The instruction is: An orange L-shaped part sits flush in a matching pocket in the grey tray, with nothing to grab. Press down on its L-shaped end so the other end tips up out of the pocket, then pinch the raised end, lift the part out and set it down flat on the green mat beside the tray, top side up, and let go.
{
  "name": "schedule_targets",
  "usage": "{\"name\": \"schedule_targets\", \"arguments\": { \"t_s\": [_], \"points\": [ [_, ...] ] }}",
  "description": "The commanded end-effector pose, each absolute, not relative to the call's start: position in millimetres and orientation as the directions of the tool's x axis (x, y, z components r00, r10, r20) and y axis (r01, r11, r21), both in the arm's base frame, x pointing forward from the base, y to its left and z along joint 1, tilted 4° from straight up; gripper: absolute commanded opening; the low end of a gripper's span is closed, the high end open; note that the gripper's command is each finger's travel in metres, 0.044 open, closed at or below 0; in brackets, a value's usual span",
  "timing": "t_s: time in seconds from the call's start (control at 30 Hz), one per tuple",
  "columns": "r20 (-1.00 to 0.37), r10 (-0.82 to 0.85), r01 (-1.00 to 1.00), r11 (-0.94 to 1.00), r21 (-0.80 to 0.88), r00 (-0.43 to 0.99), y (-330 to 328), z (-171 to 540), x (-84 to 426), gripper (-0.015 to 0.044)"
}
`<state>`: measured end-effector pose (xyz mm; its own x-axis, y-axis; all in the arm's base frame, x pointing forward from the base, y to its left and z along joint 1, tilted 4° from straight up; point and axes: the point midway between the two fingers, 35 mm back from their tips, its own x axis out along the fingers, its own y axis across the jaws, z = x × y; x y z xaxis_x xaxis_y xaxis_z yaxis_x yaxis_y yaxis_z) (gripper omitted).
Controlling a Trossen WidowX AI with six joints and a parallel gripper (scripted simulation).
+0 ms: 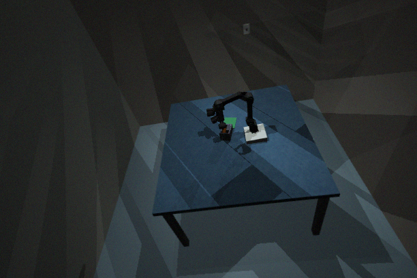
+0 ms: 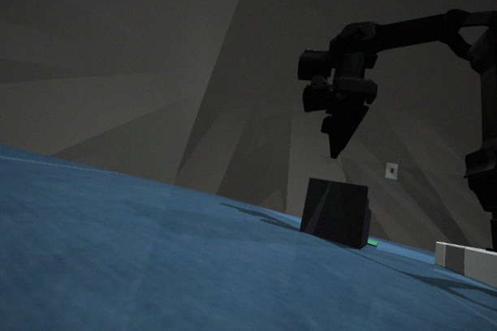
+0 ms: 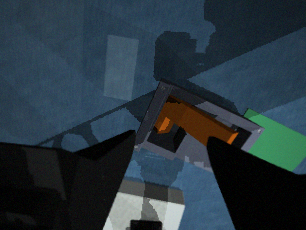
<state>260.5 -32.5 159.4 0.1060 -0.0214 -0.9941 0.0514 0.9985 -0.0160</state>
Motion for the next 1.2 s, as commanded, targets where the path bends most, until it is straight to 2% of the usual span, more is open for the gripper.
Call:
{"name": "schedule_targets", "arguments": {
  "t_s": [0.0, 0.2, 0.33, 0.4, 0.83, 1.17],
  "points": [
    [-0.995, -0.019, -0.318, 0.947, -0.049, 0.096, -49.9, 159.6, 254.5, 0.028],
    [-0.996, -0.021, -0.716, 0.694, -0.079, 0.09, -71.8, 160.4, 246.6, 0.028],
    [-0.996, -0.021, -0.89, 0.448, -0.087, 0.086, -85.2, 160.8, 240.7, 0.028],
    [-0.996, -0.021, -0.912, 0.402, -0.087, 0.086, -87.4, 160.9, 239.6, 0.028],
    [-0.996, -0.021, -0.912, 0.402, -0.087, 0.086, -87.5, 159.9, 239.8, 0.028],
    [-0.996, -0.021, -0.912, 0.402, -0.087, 0.086, -88.1, 129.9, 242.3, 0.028]
  ]
}}
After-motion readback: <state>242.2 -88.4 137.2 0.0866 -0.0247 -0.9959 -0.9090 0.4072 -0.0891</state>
